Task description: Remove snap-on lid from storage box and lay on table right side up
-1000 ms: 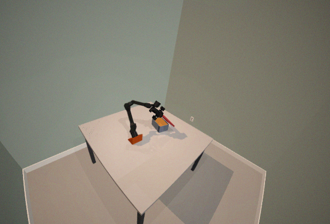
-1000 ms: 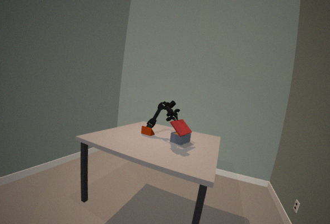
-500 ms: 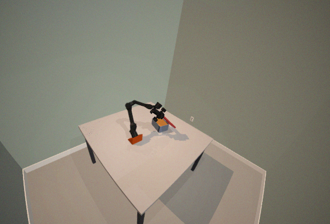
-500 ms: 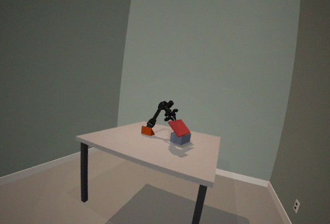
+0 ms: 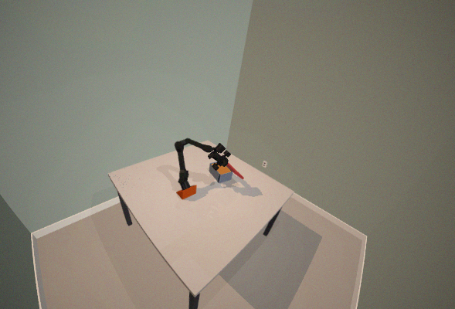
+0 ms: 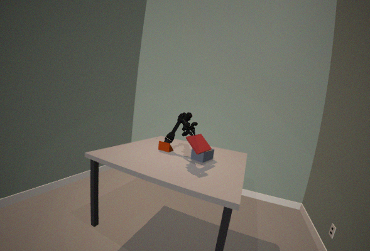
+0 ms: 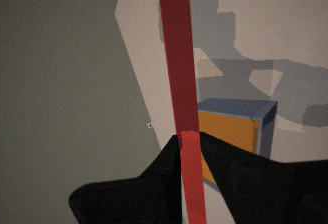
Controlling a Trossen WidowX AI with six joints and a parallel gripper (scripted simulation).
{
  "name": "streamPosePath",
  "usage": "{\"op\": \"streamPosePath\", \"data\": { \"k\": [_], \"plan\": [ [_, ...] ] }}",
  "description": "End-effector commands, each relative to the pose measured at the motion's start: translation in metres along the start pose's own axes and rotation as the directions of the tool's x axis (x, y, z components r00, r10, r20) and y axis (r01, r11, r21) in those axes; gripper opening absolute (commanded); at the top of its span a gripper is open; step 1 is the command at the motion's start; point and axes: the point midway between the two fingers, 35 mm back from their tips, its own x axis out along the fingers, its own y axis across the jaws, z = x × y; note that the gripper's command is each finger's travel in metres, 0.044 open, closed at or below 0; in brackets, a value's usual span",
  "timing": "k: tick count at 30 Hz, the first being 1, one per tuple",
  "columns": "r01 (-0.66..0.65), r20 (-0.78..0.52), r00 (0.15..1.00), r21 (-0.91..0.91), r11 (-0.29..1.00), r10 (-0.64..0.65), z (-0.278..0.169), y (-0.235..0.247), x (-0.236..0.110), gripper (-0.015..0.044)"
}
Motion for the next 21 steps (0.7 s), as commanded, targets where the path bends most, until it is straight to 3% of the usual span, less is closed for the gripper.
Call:
{"op": "streamPosePath", "data": {
  "k": [1,21],
  "plan": [
    [-0.011,-0.002,1.0,-0.008,1.0,0.011,0.008,0.003,-0.003,0.0],
    [-0.011,-0.001,1.0,-0.009,1.0,0.011,0.048,0.001,-0.007,0.0]
  ]
}}
